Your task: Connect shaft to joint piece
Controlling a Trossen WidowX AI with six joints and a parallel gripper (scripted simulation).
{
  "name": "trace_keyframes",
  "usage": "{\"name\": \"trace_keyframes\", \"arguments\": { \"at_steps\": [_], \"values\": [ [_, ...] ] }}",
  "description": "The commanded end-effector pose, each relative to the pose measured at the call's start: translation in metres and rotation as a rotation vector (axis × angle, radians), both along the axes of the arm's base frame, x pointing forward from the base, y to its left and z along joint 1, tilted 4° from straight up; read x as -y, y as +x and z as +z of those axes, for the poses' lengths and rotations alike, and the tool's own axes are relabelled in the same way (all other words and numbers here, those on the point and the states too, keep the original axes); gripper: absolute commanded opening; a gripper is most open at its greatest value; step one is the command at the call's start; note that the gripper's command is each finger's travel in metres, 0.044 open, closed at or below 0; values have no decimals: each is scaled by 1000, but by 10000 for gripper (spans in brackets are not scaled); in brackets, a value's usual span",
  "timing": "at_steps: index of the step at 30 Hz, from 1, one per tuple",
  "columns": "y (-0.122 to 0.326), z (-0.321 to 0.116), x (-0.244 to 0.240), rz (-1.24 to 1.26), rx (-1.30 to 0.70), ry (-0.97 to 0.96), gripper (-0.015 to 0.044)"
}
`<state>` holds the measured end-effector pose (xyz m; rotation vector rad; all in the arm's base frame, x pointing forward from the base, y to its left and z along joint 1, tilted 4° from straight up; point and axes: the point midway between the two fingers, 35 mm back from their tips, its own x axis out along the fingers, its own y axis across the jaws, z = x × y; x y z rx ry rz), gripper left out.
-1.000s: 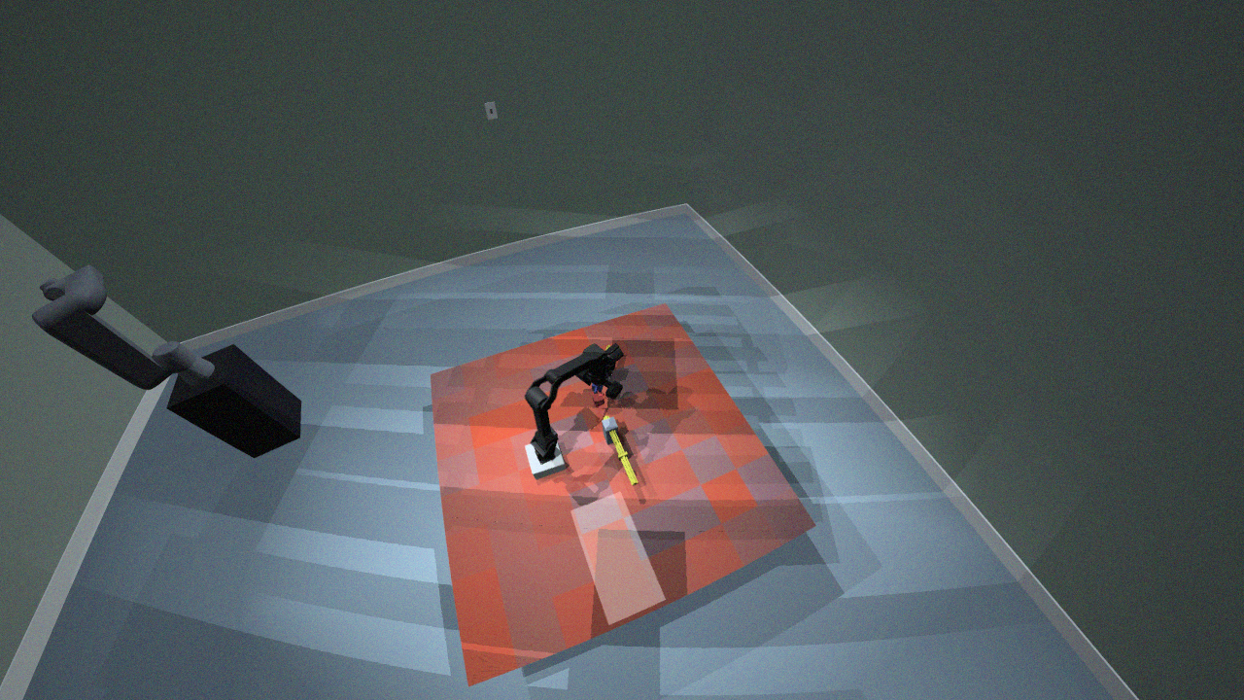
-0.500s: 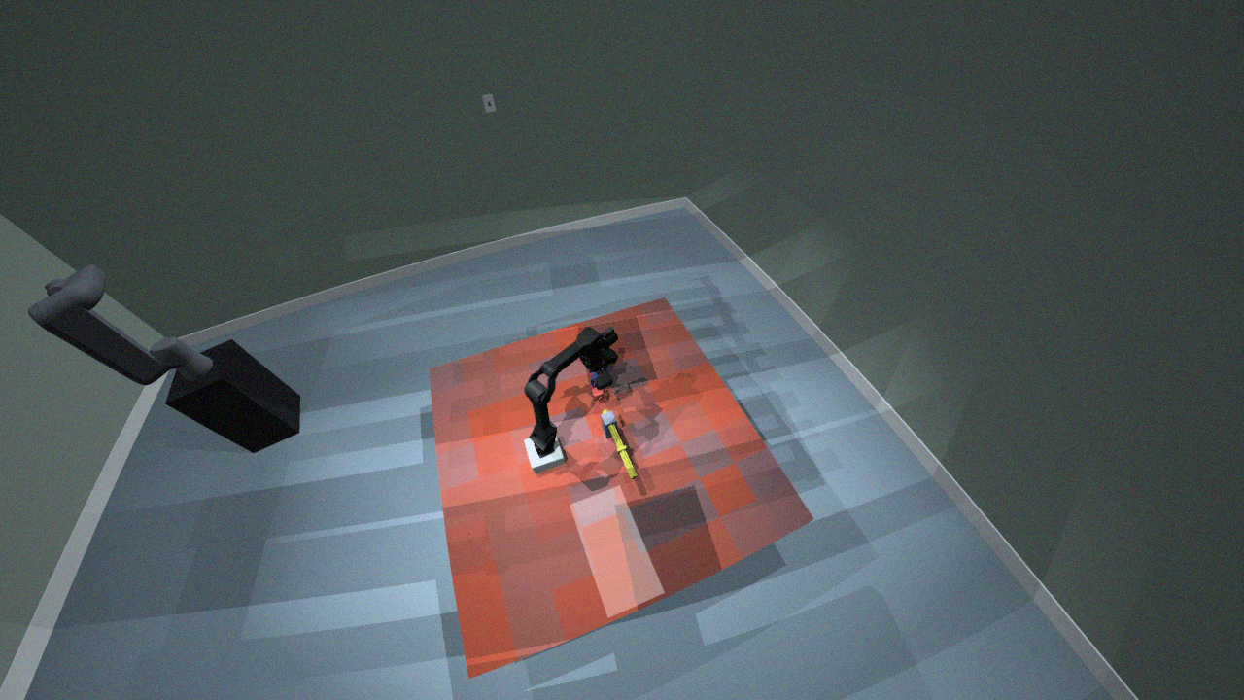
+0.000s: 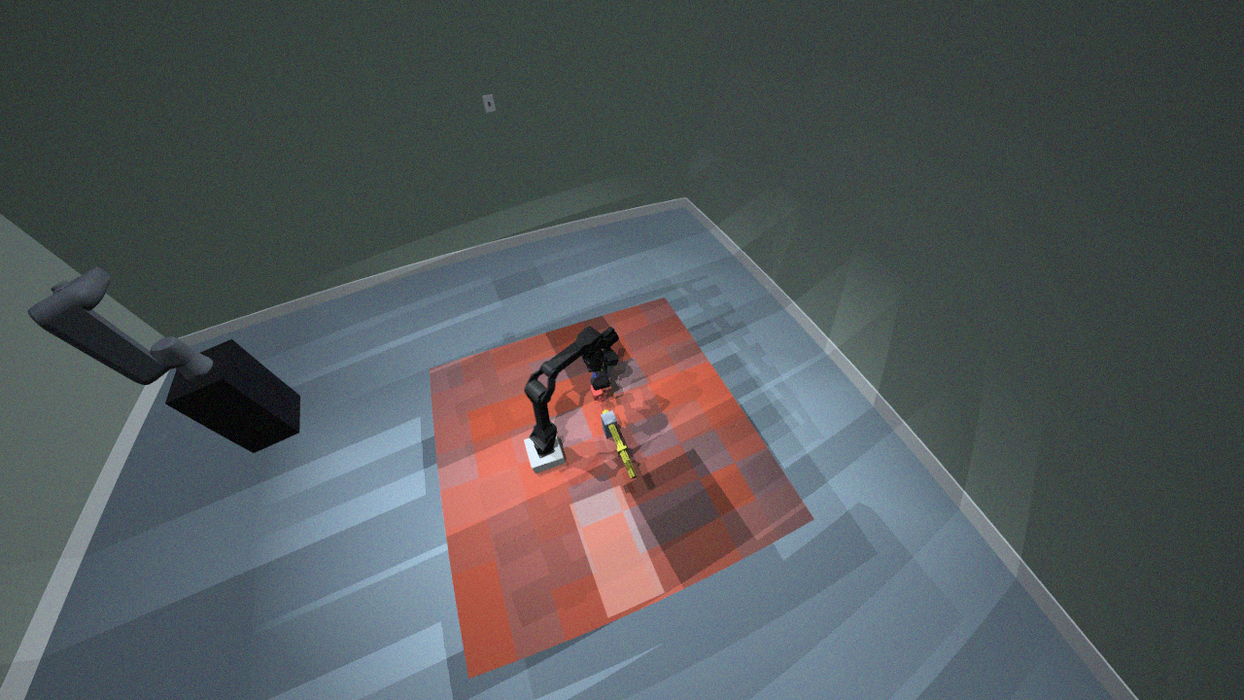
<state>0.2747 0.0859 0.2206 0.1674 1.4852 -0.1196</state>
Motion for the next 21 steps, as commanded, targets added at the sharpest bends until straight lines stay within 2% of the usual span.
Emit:
{"name": "trace_keyframes", "arguments": {
  "at_steps": [1,21],
  "values": [
    [0,-5,7,-108,-20,43,440],
    [0,-33,47,-744,-147,284,440]
  ]
}}
